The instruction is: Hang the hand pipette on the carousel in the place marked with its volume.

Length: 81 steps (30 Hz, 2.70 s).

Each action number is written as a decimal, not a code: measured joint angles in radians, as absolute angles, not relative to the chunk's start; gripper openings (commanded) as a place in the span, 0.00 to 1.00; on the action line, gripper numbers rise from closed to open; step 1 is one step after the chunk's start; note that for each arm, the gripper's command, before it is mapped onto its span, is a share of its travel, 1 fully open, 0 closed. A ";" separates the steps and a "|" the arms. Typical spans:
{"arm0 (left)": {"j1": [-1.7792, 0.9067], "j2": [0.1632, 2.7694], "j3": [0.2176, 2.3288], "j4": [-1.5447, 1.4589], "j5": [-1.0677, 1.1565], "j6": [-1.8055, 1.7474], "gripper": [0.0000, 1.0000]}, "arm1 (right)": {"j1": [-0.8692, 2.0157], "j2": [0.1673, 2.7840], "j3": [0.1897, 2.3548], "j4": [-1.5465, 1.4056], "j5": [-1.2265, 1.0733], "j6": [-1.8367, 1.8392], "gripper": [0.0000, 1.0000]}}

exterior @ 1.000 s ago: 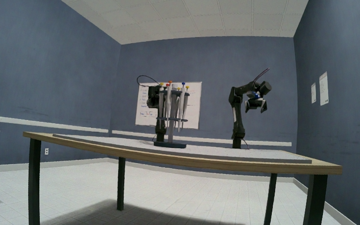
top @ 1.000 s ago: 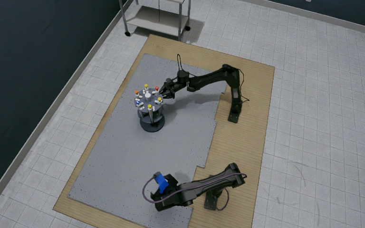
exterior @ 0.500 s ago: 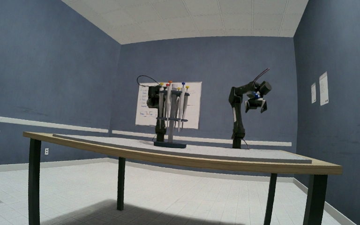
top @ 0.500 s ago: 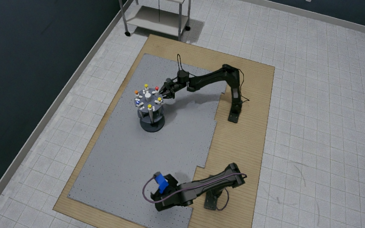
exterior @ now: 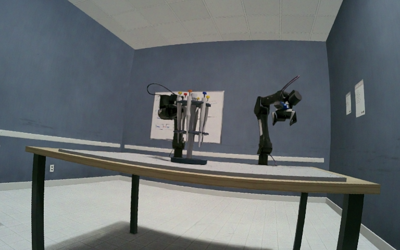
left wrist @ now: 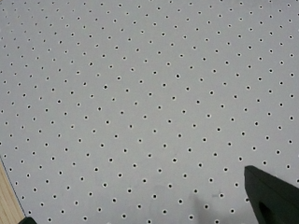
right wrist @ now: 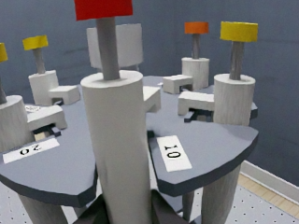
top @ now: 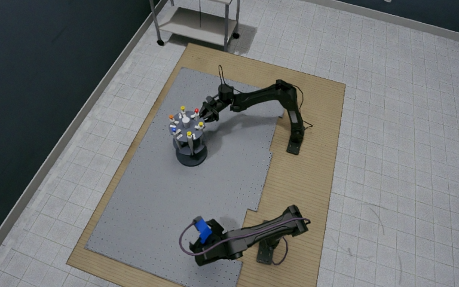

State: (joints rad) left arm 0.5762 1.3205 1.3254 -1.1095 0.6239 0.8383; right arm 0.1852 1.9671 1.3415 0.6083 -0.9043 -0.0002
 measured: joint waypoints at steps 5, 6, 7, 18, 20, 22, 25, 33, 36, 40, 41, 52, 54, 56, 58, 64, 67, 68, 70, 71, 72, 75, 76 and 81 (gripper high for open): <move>0.576 1.320 1.325 -1.110 0.624 0.838 1.00 | 0.186 1.967 1.345 0.606 -0.921 0.000 0.12; 0.576 1.320 1.325 -1.110 0.624 0.838 1.00 | 0.186 1.967 1.345 0.606 -0.923 0.000 0.12; 0.576 1.320 1.325 -1.110 0.624 0.838 1.00 | 0.186 1.967 1.345 0.606 -0.923 0.000 0.12; 0.576 1.320 1.325 -1.110 0.624 0.838 1.00 | 0.186 1.967 1.345 0.606 -0.926 0.000 0.12; 0.576 1.320 1.325 -1.110 0.624 0.838 1.00 | 0.186 1.967 1.345 0.606 -0.926 0.000 0.12; 0.576 1.320 1.325 -1.110 0.624 0.838 1.00 | 0.186 1.967 1.345 0.606 -0.926 0.000 0.12; 0.576 1.320 1.325 -1.110 0.624 0.838 1.00 | 0.186 1.967 1.345 0.606 -0.926 0.000 0.12; 0.576 1.320 1.325 -1.110 0.624 0.838 1.00 | 0.186 1.967 1.345 0.606 -0.926 0.000 0.12; 0.576 1.320 1.325 -1.110 0.624 0.838 1.00 | 0.186 1.967 1.345 0.606 -0.926 0.000 0.12; 0.576 1.320 1.325 -1.110 0.624 0.838 1.00 | 0.186 1.967 1.345 0.606 -0.926 0.000 0.12; 0.576 1.320 1.325 -1.110 0.624 0.838 1.00 | 0.186 1.967 1.345 0.606 -0.926 0.000 0.12; 0.576 1.320 1.325 -1.110 0.624 0.838 1.00 | 0.152 2.057 1.468 0.589 -1.087 0.004 0.12; 0.576 1.320 1.325 -1.110 0.624 0.838 1.00 | 0.144 2.069 1.480 0.583 -1.110 0.004 0.12; 0.576 1.320 1.325 -1.110 0.624 0.838 1.00 | 0.146 2.069 1.486 0.572 -1.123 0.004 0.12; 0.576 1.320 1.325 -1.110 0.624 0.838 1.00 | 0.148 2.069 1.491 0.567 -1.135 0.003 0.12; 0.576 1.320 1.325 -1.110 0.624 0.838 1.00 | 0.148 2.069 1.496 0.561 -1.146 0.002 0.12; 0.576 1.320 1.325 -1.110 0.624 0.838 1.00 | 0.148 2.069 1.496 0.560 -1.147 0.002 0.12; 0.576 1.320 1.325 -1.110 0.624 0.838 1.00 | 0.148 2.069 1.496 0.559 -1.147 0.002 0.12; 0.576 1.320 1.325 -1.110 0.624 0.838 1.00 | 0.148 2.069 1.496 0.559 -1.148 0.002 0.12; 0.576 1.320 1.325 -1.110 0.624 0.838 1.00 | 0.148 2.069 1.496 0.559 -1.148 0.002 0.12; 0.576 1.320 1.325 -1.110 0.624 0.838 1.00 | 0.148 2.069 1.496 0.559 -1.148 0.002 0.12; 0.576 1.320 1.325 -1.110 0.624 0.838 1.00 | 0.148 2.069 1.496 0.559 -1.148 0.002 0.12; 0.576 1.320 1.325 -1.110 0.624 0.838 1.00 | 0.148 2.069 1.496 0.559 -1.148 0.002 0.12; 0.576 1.320 1.325 -1.110 0.624 0.838 1.00 | 0.148 2.069 1.496 0.559 -1.148 0.002 0.12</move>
